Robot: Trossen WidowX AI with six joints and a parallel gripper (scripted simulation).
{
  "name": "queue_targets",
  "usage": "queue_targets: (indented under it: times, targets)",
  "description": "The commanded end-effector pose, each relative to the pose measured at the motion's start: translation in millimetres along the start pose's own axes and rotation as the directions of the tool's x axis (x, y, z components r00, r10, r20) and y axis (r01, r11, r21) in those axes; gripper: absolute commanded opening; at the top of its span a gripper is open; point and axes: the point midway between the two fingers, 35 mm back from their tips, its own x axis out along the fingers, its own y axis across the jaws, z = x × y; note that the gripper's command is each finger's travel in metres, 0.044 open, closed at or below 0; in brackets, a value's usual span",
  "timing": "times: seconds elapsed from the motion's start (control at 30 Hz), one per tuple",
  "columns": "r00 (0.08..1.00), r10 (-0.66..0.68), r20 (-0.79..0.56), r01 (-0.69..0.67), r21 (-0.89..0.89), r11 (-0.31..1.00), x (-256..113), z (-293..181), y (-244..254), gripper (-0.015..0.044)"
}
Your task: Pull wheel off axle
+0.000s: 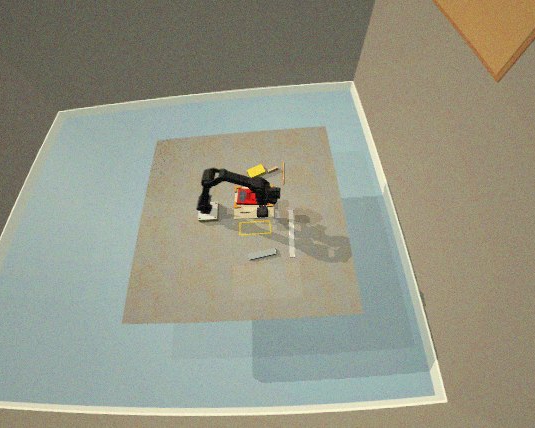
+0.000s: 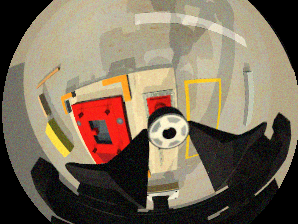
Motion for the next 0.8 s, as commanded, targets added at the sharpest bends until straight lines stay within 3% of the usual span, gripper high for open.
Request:
queue_targets:
  times: [0.0, 0.77]
  targets:
    - [1.0, 0.0, 0.006, 0.0, -0.003, 1.0, -3.4, 1.0, -0.2, 0.0]
    - [1.0, 0.0, 0.008, 0.0, -0.003, 1.0, -11.1, 0.7, -0.2, 0.0]
